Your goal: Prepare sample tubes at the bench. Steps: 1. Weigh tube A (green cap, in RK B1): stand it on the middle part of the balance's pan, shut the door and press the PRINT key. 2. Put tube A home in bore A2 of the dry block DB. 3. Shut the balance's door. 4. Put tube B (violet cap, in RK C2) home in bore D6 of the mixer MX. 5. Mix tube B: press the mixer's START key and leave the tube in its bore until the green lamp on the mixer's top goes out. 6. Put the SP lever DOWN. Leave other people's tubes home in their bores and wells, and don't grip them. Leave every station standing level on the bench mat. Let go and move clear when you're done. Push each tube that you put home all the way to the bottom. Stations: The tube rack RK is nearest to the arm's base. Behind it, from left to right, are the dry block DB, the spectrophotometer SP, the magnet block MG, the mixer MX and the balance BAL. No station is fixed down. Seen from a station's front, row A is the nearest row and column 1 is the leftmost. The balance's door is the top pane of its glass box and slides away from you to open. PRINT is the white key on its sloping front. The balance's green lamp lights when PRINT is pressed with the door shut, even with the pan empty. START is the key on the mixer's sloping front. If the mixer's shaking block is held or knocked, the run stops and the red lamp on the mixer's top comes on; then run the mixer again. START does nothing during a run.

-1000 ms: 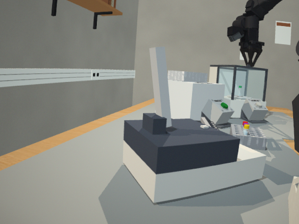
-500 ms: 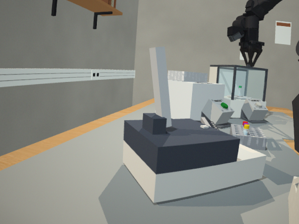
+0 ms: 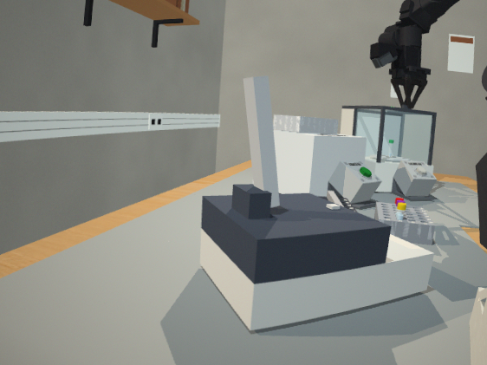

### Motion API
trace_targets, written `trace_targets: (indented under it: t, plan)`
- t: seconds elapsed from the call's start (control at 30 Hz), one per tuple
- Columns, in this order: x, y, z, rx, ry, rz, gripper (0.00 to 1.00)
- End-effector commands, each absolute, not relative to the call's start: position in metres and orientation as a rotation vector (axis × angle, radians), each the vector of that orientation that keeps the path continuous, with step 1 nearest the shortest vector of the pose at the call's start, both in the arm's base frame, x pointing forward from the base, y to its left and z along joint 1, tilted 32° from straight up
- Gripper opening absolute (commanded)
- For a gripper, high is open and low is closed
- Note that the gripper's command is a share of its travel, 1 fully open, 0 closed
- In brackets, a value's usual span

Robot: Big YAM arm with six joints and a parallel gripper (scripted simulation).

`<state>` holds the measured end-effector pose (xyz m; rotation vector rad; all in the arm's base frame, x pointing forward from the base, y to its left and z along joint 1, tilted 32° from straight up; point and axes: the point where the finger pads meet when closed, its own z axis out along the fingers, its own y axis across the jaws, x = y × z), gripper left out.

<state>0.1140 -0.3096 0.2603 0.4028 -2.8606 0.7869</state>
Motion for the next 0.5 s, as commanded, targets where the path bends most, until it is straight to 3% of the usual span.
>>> trace_targets:
  t: [0.0, 0.17, 0.2, 0.47]
  plan:
    - [0.1176, -0.3153, 0.2758, 0.394, -2.862, 0.841, 0.30]
    - [0.1176, -0.3153, 0.2758, 0.394, -2.862, 0.841, 0.30]
    - [0.1176, -0.3153, 0.2758, 0.394, -2.862, 0.841, 0.06]
    - [0.1176, -0.3154, 0.2757, 0.394, -2.862, 0.841, 0.06]
